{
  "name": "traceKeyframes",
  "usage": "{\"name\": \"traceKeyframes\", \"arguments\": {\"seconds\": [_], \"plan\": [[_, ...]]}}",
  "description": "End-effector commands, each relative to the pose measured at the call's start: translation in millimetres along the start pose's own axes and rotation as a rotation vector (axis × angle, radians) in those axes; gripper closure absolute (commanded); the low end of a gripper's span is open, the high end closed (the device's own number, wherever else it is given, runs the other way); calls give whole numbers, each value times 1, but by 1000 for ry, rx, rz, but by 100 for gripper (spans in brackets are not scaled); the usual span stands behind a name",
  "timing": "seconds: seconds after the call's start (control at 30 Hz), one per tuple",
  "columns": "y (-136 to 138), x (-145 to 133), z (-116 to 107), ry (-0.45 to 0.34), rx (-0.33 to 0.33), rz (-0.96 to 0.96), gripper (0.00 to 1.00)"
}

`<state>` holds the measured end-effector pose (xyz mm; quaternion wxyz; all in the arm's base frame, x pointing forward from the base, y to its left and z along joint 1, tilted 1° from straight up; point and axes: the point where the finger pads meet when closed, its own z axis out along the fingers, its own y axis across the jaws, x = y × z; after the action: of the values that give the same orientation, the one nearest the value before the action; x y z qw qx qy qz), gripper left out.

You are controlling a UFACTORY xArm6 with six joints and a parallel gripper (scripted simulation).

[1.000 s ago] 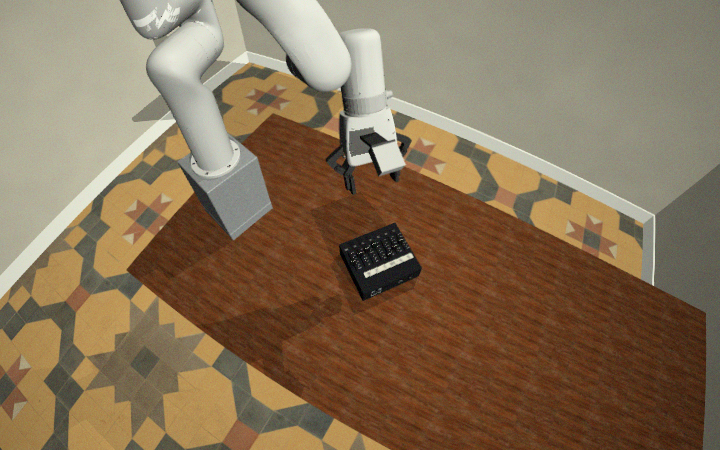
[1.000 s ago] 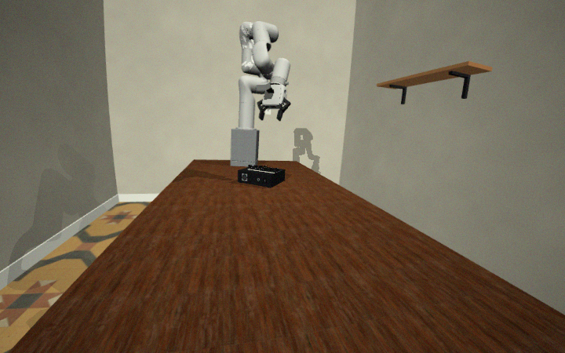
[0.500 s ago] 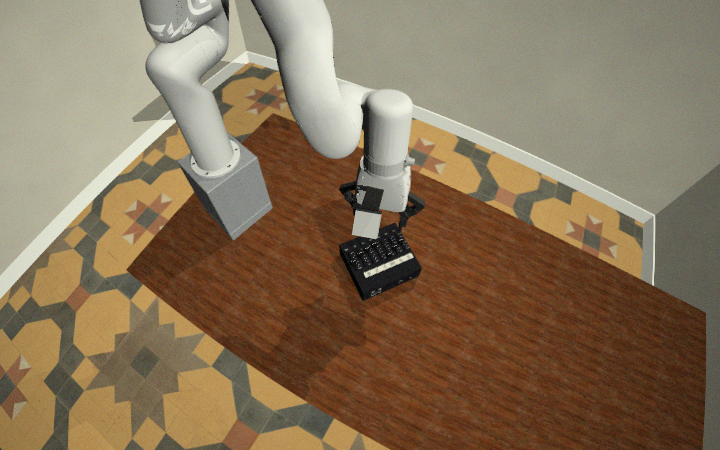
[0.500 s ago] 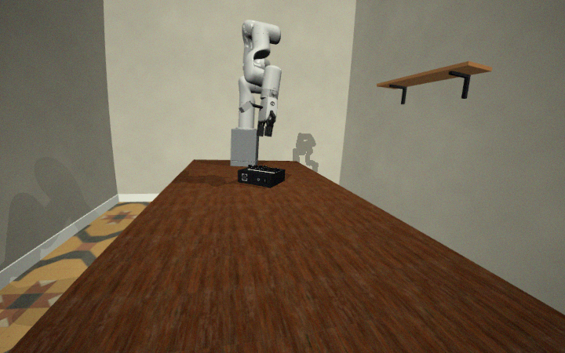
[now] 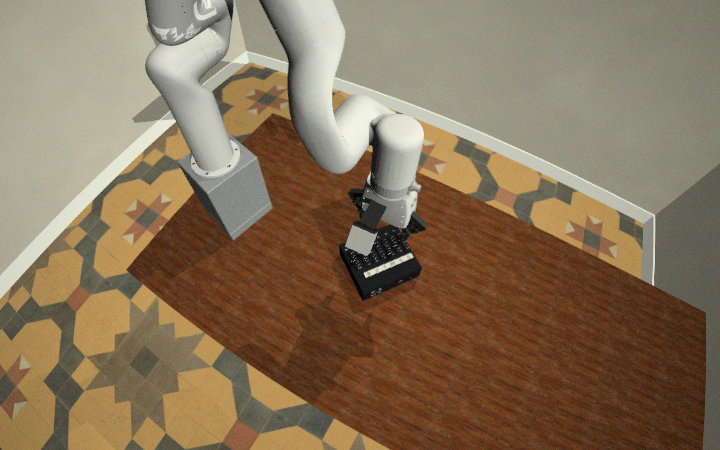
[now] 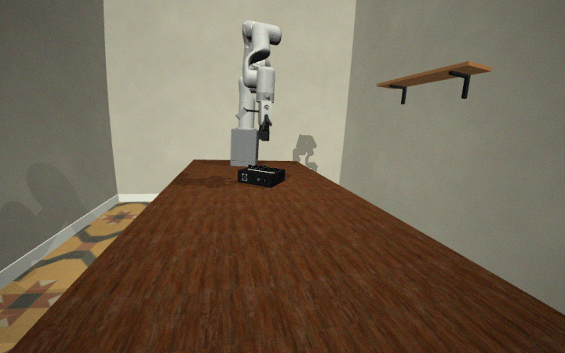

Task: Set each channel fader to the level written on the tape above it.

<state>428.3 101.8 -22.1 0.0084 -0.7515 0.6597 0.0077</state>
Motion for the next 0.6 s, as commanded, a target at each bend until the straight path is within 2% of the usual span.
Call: {"name": "traceKeyframes", "arguments": {"seconds": [0.0,0.27,0.57], "plan": [[-2,0,-1,-2,3,9,0],[-5,-1,3,-2,3,127,0],[-16,-5,19,-2,2,604,0]]}}
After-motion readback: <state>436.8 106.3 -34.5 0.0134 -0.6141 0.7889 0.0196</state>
